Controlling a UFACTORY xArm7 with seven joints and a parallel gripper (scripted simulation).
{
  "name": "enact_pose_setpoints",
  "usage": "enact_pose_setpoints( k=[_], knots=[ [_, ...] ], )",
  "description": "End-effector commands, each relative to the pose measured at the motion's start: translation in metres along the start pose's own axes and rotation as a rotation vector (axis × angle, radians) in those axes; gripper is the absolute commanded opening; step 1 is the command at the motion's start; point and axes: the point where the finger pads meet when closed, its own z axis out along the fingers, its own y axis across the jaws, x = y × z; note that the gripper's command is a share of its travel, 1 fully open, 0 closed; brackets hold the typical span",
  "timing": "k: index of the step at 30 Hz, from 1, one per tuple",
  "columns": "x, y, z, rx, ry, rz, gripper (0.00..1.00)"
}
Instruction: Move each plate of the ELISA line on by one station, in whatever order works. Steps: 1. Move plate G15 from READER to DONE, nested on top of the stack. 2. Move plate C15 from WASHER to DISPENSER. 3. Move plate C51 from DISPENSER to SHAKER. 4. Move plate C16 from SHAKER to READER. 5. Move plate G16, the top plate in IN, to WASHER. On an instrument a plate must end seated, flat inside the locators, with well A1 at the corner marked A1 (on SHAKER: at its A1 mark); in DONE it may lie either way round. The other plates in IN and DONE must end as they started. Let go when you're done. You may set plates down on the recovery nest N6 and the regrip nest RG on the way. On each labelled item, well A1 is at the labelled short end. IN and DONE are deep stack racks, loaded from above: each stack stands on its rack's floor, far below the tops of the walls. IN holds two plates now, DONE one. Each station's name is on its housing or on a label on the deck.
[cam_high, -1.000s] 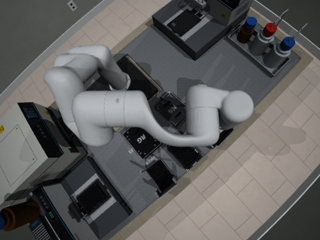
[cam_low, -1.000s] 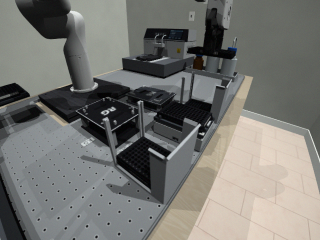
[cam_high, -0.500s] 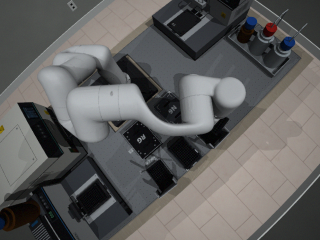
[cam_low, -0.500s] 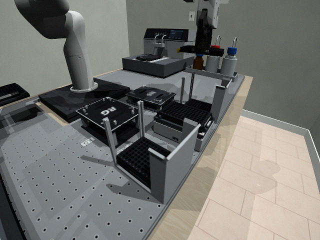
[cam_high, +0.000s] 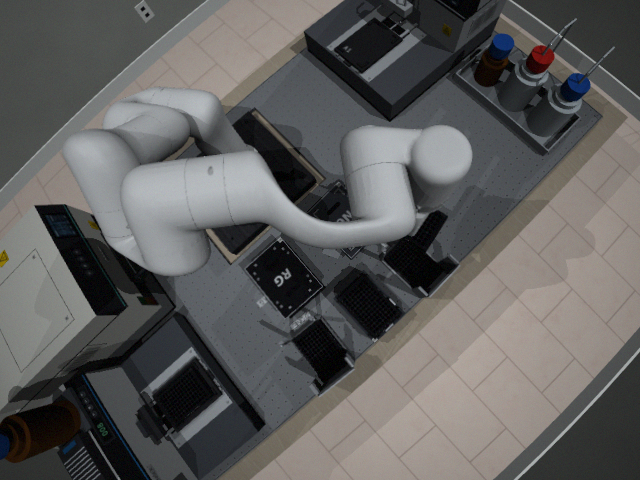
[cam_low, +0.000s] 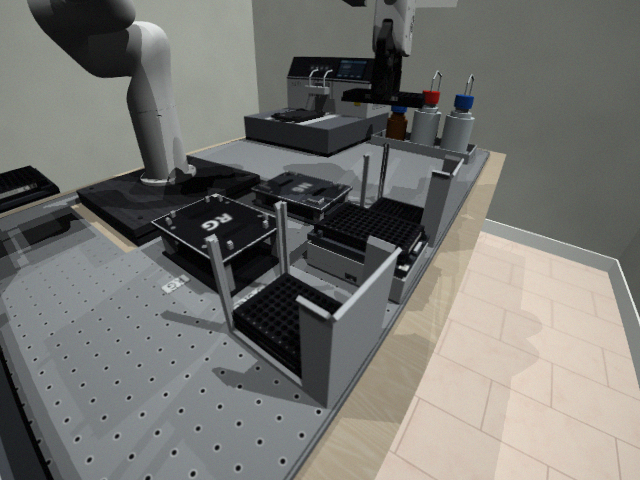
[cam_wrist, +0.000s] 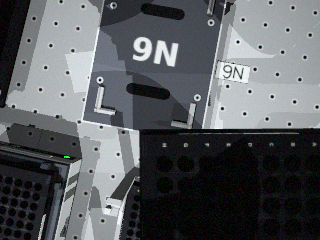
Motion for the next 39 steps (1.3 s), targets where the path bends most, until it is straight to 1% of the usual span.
enact_pose_setpoints(
  k=[1, 8, 10, 21, 25, 27, 30, 39],
  knots=[
    [0.011, 0.008, -0.002, -0.002, -0.005, -0.049, 0.00],
    [0.031, 0.020, -0.002, -0.002, -0.005, -0.059, 0.00],
    [0.031, 0.020, -0.002, -0.002, -0.005, -0.059, 0.00],
    [0.063, 0.038, -0.002, -0.002, -0.005, -0.185, 0.00],
    [0.075, 0.045, -0.002, -0.002, -0.005, -0.185, 0.00],
    [0.075, 0.045, -0.002, -0.002, -0.005, -0.185, 0.00],
    [0.082, 0.049, -0.002, -0.002, -0.005, -0.185, 0.00],
    [0.108, 0.064, -0.002, -0.002, -0.005, -0.290, 0.00]
  ],
)
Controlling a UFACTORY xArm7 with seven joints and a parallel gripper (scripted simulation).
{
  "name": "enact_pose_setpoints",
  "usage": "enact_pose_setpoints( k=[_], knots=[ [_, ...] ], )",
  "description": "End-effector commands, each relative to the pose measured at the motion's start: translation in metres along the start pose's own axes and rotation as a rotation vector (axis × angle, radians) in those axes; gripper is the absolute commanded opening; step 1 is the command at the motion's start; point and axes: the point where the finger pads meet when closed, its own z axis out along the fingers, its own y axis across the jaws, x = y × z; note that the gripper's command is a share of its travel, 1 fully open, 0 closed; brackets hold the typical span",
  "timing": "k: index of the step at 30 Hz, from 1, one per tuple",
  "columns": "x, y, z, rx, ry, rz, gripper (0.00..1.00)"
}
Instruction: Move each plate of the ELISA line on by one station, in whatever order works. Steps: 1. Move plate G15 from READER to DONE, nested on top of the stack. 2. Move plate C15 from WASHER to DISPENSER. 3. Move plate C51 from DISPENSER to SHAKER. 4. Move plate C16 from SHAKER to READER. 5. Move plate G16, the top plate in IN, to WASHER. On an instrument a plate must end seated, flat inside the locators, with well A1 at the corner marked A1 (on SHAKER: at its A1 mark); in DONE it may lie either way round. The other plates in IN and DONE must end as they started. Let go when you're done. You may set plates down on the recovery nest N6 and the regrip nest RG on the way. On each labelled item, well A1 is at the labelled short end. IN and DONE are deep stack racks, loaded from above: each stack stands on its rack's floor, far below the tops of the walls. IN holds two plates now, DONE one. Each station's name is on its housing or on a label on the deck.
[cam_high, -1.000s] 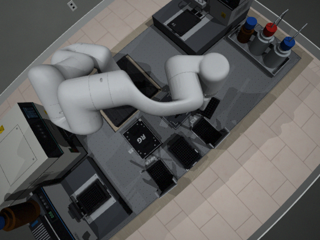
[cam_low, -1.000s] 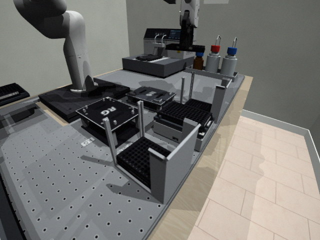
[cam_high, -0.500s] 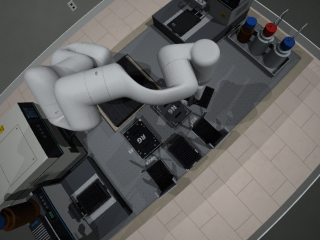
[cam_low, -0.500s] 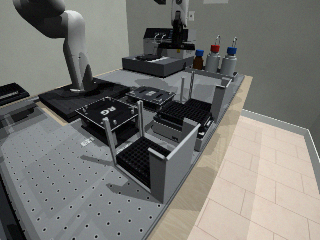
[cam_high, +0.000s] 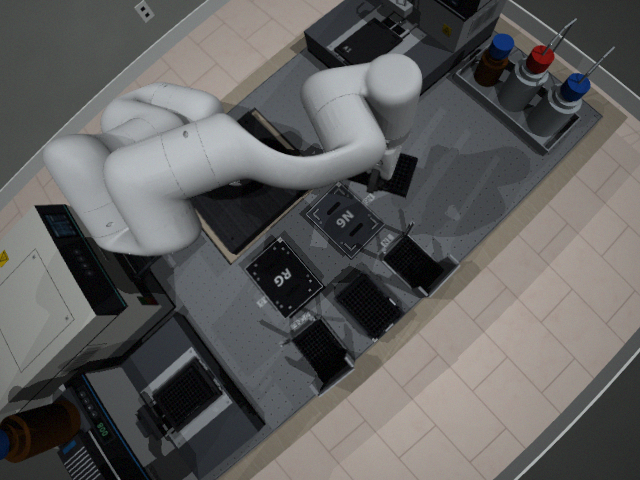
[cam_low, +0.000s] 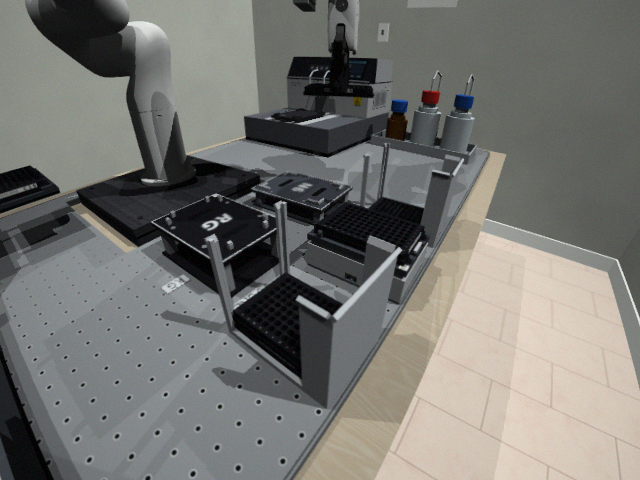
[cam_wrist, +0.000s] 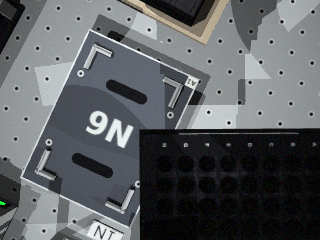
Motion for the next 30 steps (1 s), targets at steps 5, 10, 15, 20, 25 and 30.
enact_pose_setpoints(
  k=[5, 10, 15, 20, 25, 30],
  knots=[
    [0.014, 0.015, -0.002, -0.001, -0.004, -0.058, 0.00],
    [0.026, 0.027, -0.002, -0.001, -0.004, -0.058, 0.00],
    [0.036, 0.037, -0.002, -0.001, -0.004, -0.105, 0.00],
    [0.048, 0.049, -0.002, -0.001, -0.004, -0.163, 0.00],
    [0.055, 0.056, -0.002, -0.001, -0.004, -0.185, 0.00],
    [0.067, 0.068, -0.002, -0.001, -0.004, -0.185, 0.00]
  ],
)
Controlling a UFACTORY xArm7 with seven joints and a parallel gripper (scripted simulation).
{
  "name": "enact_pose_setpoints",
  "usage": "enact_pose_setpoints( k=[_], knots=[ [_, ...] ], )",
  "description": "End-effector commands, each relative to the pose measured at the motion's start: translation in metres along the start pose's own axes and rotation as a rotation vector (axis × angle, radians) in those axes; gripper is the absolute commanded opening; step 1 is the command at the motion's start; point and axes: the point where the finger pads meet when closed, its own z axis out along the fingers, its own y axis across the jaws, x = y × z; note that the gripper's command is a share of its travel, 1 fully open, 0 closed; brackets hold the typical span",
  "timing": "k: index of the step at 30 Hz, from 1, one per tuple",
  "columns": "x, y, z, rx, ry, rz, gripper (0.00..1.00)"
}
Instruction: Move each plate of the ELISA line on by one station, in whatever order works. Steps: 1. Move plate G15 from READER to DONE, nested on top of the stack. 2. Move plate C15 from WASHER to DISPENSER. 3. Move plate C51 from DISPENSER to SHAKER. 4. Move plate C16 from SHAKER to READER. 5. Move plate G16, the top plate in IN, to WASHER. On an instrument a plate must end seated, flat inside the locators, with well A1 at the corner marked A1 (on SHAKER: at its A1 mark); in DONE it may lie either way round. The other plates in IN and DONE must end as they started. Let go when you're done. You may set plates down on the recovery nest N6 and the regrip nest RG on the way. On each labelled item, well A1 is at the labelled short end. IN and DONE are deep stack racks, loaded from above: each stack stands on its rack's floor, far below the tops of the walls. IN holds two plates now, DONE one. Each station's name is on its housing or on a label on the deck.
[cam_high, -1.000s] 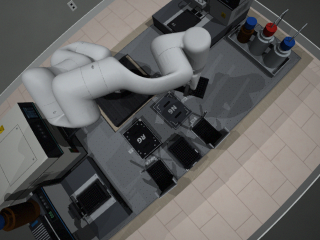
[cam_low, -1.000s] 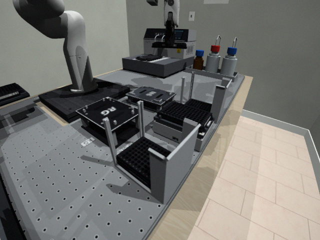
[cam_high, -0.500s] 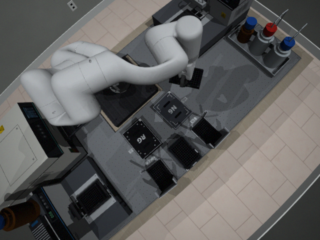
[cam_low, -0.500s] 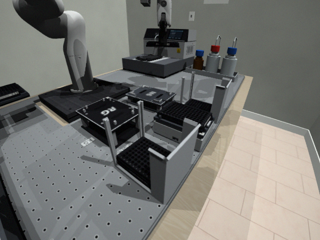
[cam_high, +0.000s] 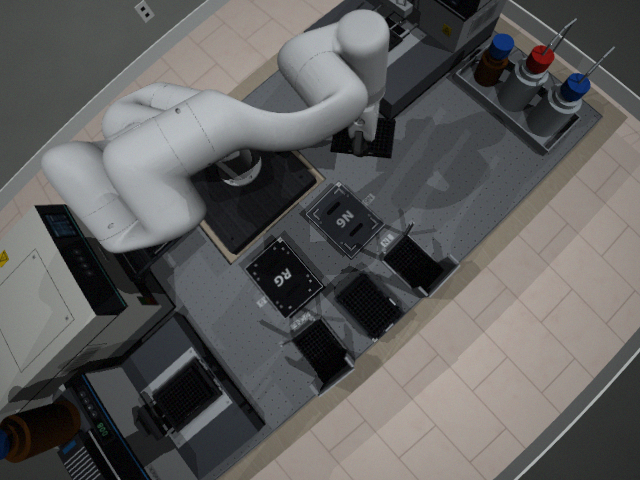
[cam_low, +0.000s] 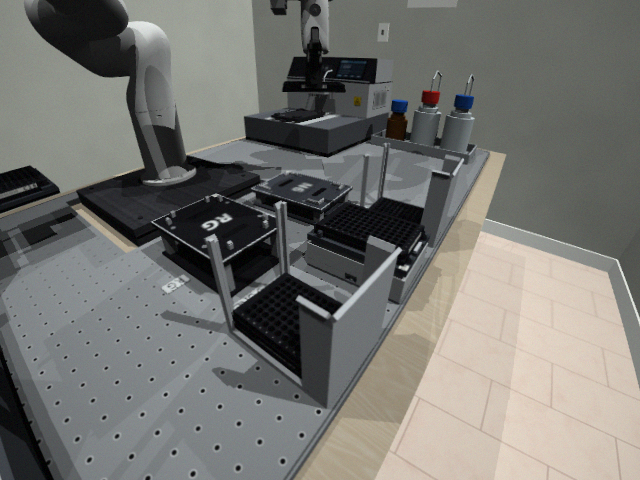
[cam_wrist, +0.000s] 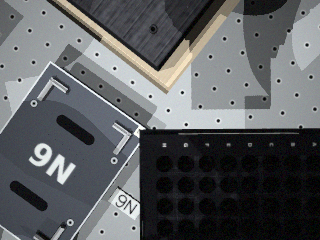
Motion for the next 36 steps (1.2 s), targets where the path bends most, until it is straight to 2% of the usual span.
enact_pose_setpoints(
  k=[1, 36],
  knots=[
    [0.006, 0.010, -0.002, -0.001, -0.004, -0.002, 0.00],
    [0.063, 0.093, -0.002, -0.001, -0.004, -0.255, 0.00]
  ],
)
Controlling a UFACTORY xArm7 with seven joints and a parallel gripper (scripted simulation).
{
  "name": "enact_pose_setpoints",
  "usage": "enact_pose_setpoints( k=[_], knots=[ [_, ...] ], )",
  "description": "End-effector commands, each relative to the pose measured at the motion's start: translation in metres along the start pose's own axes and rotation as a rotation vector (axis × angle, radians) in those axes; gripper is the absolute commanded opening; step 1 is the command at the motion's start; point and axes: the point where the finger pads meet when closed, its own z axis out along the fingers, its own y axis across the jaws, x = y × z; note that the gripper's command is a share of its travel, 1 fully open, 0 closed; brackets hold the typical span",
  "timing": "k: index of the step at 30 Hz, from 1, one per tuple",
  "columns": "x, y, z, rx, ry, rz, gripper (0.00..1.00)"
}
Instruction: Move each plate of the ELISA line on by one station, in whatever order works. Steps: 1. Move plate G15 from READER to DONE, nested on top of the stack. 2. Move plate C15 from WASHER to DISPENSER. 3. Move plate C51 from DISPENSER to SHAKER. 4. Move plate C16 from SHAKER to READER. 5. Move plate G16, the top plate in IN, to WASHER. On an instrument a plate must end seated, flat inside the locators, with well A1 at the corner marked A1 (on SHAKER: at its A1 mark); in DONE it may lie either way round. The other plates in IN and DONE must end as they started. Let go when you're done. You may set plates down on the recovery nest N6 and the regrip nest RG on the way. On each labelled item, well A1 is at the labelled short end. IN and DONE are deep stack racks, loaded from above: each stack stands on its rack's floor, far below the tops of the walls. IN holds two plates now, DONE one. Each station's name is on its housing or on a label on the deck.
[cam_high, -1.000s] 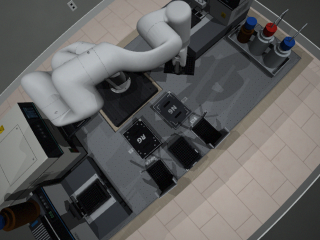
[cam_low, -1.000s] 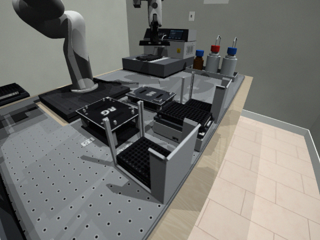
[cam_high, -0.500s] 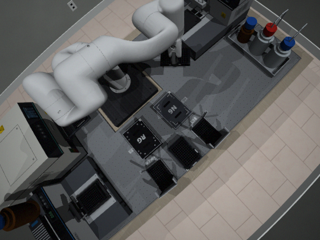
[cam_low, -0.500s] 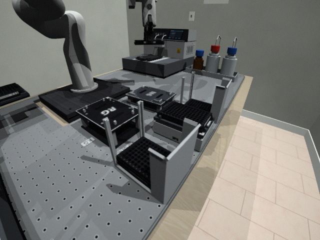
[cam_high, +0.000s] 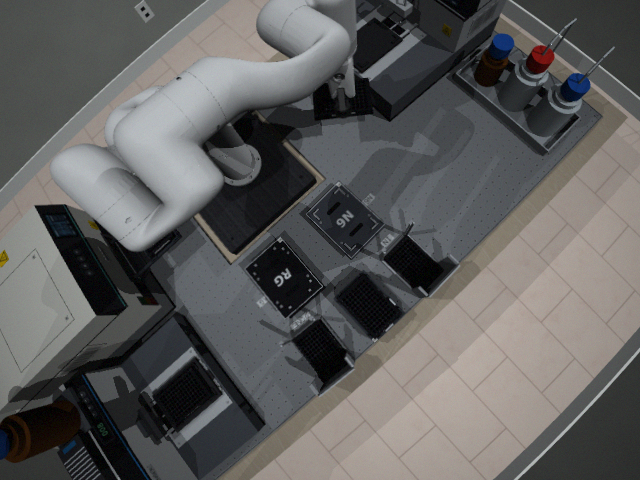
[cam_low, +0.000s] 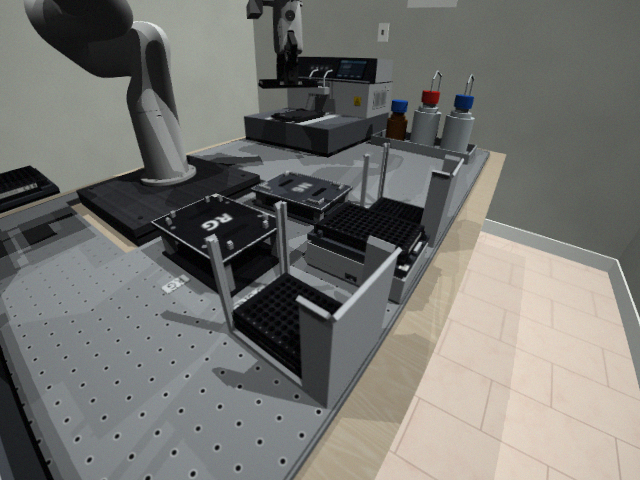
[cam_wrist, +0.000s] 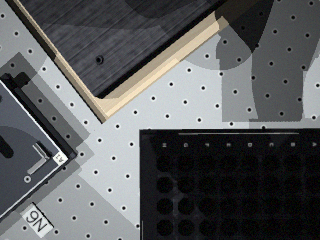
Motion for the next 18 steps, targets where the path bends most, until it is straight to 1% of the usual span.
enact_pose_setpoints(
  k=[1, 4, 7, 18],
  knots=[
    [0.004, 0.013, -0.001, -0.001, -0.004, -0.015, 0.00],
    [0.007, 0.023, -0.001, -0.001, -0.004, -0.015, 0.00],
    [0.008, 0.024, -0.001, -0.001, -0.004, -0.015, 0.00],
    [0.021, 0.058, -0.001, -0.001, -0.004, -0.142, 0.00]
  ],
)
